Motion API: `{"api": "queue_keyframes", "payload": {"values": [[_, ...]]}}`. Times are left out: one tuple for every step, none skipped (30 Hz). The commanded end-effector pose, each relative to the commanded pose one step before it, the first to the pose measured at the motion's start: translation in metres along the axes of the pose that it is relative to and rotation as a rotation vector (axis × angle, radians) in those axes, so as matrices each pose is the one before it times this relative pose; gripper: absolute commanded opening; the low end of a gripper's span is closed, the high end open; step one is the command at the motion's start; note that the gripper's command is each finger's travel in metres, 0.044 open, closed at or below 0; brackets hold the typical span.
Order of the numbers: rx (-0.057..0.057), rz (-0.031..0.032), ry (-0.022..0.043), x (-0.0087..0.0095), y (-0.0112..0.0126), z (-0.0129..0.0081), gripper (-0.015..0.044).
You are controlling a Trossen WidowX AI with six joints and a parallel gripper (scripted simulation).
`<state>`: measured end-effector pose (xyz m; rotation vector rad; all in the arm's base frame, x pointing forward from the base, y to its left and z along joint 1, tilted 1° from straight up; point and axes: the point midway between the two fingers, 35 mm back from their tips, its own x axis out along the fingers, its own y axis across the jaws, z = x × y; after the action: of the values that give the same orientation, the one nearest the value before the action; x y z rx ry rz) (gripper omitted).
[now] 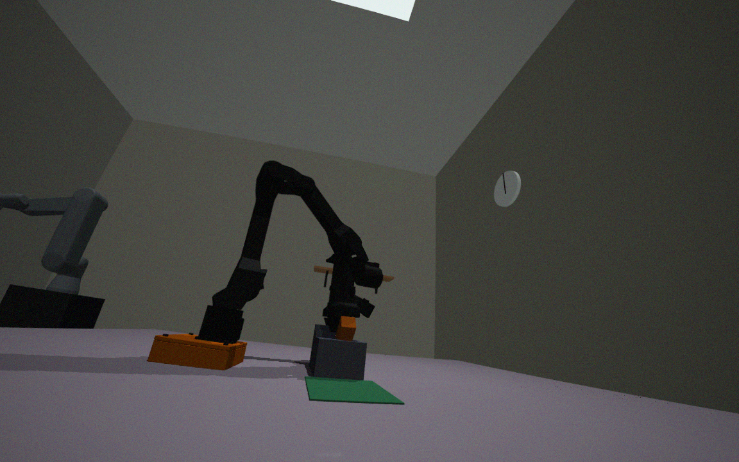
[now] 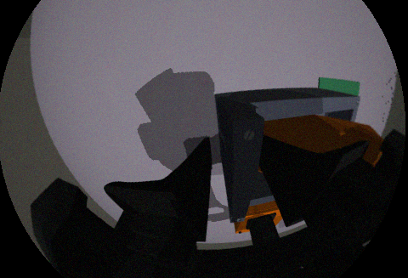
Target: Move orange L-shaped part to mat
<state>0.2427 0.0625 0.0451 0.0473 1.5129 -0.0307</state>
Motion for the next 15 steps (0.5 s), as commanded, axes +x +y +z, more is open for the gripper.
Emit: {"api": "queue_keyframes", "payload": {"values": [[0.0000, -0.00004, -0.00020, -0.00005, 0.00000, 0.00005, 0.0180], [0.0000, 0.00000, 0.00000, 0.00000, 0.00000, 0.00000, 0.0180], [0.0001, -0.00039, 0.00061, -0.00048, 0.00041, -0.00012, 0.0180], [0.0003, -0.00083, 0.00127, -0.00101, 0.00087, -0.00025, 0.0180], [0.0004, -0.00108, 0.00161, -0.00130, 0.00110, -0.00033, 0.0180], [0.0005, -0.00143, 0.00208, -0.00170, 0.00143, -0.00045, 0.0180], [0.0006, -0.00192, 0.00269, -0.00224, 0.00185, -0.00063, 0.0180], [0.0008, -0.00237, 0.00317, -0.00271, 0.00220, -0.00081, 0.0180], [0.0005, -0.00172, 0.00222, -0.00193, 0.00154, -0.00061, 0.0180], [0.0002, -0.00058, 0.00074, -0.00065, 0.00051, -0.00021, 0.0180], [0.0000, 0.00000, 0.00000, 0.00000, 0.00000, 0.00000, 0.0180], [0.0000, 0.00000, 0.00000, 0.00000, 0.00000, 0.00000, 0.0180], [0.0000, 0.00000, 0.00000, 0.00000, 0.00000, 0.00000, 0.0180], [0.0000, -0.00001, -0.00005, -0.00252, -0.00016, 0.00049, 0.0180], [0.0000, -0.00002, -0.00008, -0.00455, -0.00031, 0.00081, 0.0180]]}}
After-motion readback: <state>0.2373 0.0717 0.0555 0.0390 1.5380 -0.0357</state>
